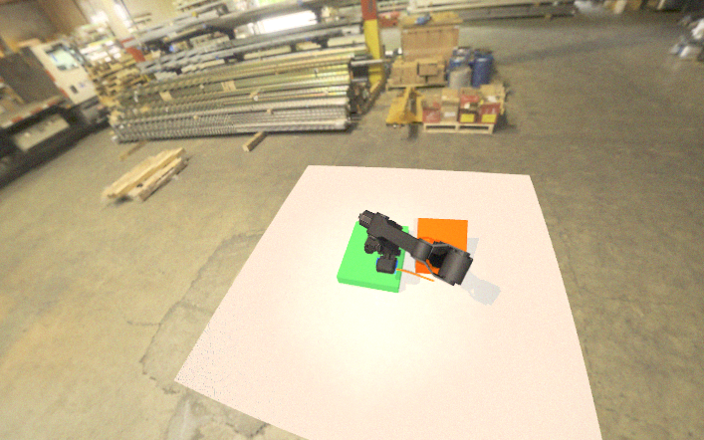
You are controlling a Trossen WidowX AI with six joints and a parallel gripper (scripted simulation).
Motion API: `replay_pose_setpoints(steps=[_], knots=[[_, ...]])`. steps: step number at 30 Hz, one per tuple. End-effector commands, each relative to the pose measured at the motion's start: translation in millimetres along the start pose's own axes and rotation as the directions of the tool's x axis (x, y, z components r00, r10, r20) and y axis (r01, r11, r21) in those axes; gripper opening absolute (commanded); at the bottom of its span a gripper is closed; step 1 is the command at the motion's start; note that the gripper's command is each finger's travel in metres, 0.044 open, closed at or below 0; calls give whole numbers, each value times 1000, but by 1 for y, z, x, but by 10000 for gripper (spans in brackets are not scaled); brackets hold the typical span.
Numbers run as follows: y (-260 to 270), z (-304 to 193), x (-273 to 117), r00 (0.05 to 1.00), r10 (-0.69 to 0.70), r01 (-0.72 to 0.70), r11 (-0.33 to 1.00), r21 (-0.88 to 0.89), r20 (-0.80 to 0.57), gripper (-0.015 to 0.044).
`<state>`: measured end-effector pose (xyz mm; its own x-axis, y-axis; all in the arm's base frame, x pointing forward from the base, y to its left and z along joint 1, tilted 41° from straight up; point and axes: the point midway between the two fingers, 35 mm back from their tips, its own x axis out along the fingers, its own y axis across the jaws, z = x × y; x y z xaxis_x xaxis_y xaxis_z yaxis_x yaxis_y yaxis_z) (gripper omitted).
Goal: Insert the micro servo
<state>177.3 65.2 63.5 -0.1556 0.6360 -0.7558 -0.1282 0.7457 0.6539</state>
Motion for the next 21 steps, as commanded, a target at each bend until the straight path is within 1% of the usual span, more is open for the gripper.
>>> replay_pose_setpoints(steps=[1,21], knots=[[1,1,4,1000,3,-3,1000,1,6,0],[1,1,20,1000,3,-3,1000,1,6,0]])
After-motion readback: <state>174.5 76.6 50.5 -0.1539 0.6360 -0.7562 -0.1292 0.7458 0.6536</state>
